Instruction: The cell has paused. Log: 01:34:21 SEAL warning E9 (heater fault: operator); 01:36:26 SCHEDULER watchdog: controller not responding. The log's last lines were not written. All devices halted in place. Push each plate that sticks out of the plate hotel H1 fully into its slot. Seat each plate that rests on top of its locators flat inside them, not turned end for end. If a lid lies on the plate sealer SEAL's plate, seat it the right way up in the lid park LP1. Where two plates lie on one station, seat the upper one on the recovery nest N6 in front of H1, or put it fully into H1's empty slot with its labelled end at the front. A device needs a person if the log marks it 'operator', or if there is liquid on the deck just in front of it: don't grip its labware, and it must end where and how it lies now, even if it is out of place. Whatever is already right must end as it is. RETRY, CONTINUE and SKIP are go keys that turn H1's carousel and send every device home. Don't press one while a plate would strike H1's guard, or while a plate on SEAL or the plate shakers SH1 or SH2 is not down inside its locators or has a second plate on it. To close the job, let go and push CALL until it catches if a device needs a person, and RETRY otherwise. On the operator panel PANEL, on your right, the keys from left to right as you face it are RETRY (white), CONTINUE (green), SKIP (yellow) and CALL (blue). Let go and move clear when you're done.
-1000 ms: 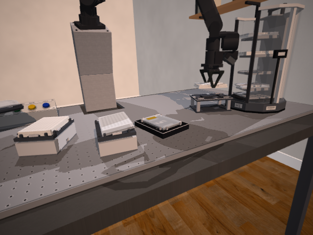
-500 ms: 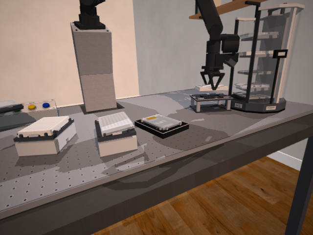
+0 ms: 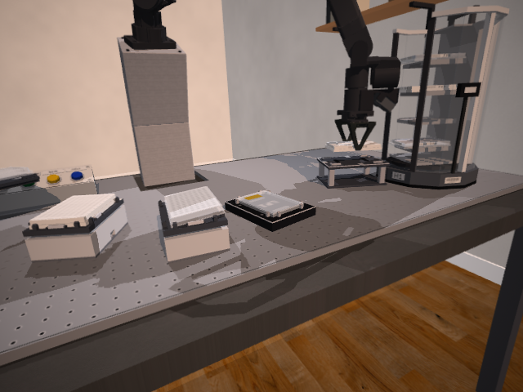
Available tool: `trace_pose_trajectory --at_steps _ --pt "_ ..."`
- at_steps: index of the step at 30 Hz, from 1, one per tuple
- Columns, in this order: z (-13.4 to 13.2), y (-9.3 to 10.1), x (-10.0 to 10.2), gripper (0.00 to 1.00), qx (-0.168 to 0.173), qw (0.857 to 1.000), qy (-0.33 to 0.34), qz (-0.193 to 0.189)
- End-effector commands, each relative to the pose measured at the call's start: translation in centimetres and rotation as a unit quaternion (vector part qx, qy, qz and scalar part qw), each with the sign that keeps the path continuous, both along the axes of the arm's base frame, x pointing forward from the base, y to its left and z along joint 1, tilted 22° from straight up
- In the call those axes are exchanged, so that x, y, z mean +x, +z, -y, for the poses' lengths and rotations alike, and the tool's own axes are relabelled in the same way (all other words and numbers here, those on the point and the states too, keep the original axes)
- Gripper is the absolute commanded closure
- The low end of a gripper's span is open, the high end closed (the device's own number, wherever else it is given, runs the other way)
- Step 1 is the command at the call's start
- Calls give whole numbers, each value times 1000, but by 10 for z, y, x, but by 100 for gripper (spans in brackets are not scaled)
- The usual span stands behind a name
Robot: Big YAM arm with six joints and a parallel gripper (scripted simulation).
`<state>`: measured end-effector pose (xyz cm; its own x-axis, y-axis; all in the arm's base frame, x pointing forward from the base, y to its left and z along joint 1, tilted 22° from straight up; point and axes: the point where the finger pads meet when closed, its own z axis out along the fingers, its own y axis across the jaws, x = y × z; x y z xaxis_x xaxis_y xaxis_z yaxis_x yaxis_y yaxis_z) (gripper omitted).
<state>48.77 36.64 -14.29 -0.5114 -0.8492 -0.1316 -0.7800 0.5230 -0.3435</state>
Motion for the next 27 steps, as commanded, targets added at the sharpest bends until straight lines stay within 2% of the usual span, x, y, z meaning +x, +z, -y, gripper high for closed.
trace_pose_trajectory --at_steps 1,3,6,9,13,16,20,21,27 --pt "-7 8 4 16 9 1000 6 10" --pt "-7 8 4 16 9 1000 6 10" --pt "-2 -6 2 16 2 1000 6 2" --pt "1 -9 3 16 0 1000 4 1" --pt "-3 0 13 16 9 1000 1 10" --pt "-4 -7 13 16 7 1000 3 8" --pt "-7 -7 13 16 8 1000 4 9" --pt "-10 8 18 16 16 1000 3 18" --pt "-1 -13 12 16 4 1000 2 4"
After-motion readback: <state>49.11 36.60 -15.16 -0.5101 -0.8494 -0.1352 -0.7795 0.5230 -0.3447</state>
